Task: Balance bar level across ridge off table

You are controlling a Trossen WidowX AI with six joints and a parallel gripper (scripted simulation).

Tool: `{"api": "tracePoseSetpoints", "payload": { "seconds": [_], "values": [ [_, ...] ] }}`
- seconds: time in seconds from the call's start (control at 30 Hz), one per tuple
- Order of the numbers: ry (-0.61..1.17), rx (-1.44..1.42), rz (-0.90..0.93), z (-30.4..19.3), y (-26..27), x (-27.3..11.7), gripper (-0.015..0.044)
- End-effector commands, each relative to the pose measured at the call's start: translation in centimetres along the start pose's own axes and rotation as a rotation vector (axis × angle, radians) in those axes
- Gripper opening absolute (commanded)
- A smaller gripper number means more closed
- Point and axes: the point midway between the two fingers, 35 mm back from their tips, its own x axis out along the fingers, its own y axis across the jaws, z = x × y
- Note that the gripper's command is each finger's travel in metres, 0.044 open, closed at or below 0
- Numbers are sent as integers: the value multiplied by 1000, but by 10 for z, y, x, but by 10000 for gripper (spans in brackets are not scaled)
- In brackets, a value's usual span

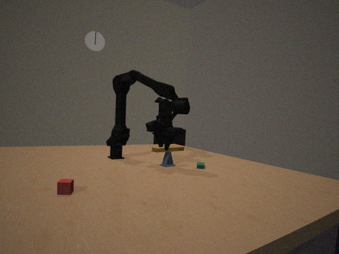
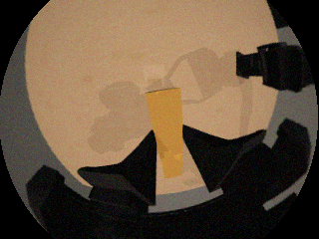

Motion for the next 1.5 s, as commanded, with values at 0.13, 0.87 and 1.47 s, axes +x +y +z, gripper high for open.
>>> {"api": "tracePoseSetpoints", "payload": {
  "seconds": [0.13,0.87,1.47],
  "values": [
    [-1,5,-1,0,0,0,0],
    [0,0,0,0,0,0,0],
    [0,0,0,0,0,0,79]
  ]
}}
